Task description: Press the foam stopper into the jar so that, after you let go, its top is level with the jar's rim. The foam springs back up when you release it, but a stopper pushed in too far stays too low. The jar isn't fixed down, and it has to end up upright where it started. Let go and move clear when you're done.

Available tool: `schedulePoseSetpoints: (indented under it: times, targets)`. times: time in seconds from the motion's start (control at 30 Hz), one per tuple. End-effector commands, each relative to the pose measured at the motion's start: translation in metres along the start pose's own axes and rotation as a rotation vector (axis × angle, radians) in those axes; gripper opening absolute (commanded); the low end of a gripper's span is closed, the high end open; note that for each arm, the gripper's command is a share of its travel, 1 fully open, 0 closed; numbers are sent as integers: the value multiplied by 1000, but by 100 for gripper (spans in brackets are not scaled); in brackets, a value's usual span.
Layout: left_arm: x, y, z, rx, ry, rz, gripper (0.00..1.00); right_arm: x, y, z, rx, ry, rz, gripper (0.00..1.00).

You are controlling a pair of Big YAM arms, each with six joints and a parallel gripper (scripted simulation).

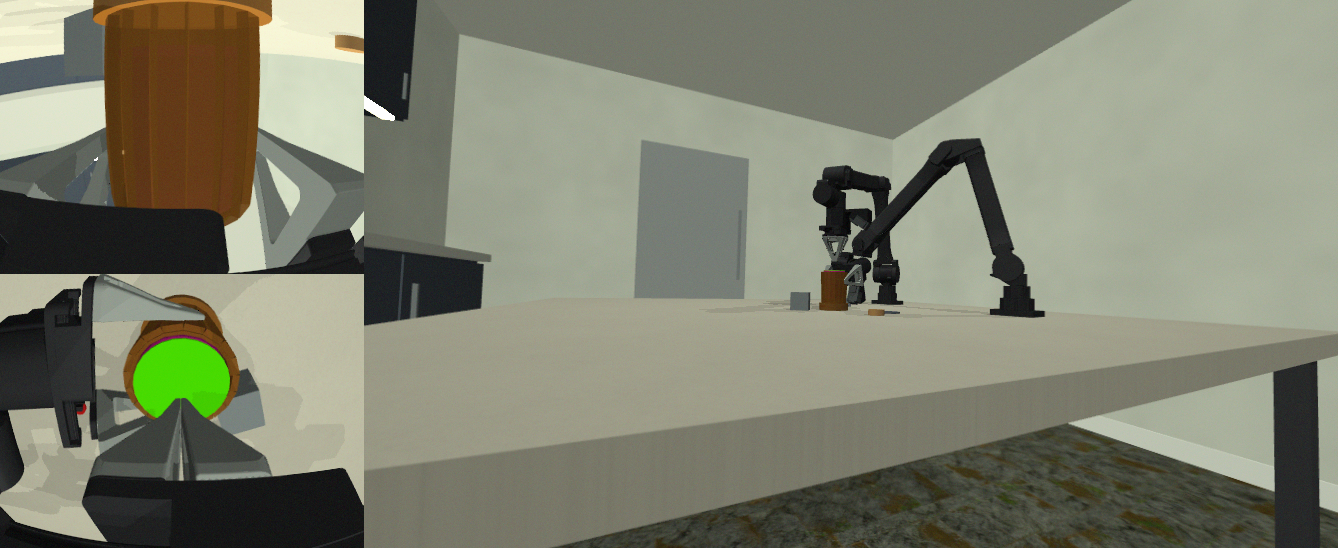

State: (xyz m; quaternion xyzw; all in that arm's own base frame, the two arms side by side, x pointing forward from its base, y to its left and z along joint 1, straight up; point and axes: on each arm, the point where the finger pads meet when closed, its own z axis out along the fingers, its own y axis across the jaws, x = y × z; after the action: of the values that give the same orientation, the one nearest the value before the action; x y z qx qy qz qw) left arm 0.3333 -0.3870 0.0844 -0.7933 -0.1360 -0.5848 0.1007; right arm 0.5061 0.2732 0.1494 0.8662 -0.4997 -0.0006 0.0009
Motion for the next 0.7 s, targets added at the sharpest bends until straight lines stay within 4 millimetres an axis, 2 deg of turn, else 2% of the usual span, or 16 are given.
schedulePoseSetpoints:
  times: [0.0, 0.1, 0.13, 0.17, 0.43, 0.5, 0.57, 0.67]
  targets:
    - [12, 2, -6, -16, 8, -48, 64, 8, -2, 13, -1, 2, 11, 0]
    - [12, 2, -6, -16, 8, -48, 64, 8, -2, 9, 9, 2, 11, 0]
    - [12, 2, -6, -16, 8, -48, 64, 4, -13, -6, 50, 4, 5, 0]
    - [12, 2, -6, -16, 8, -48, 64, 8, -1, 15, 3, 2, 11, 0]
    - [12, 2, -6, -16, 8, -48, 64, 8, -3, 30, 1, 2, 11, 0]
    - [12, 2, -6, -16, 8, -48, 64, 8, -1, 23, 14, 3, 12, 0]
    - [12, 2, -6, -16, 8, -48, 64, 8, -11, 3, 59, 4, 12, 0]
    - [12, 2, -6, -16, 8, -48, 64, 8, -9, 8, 52, 4, 12, 0]
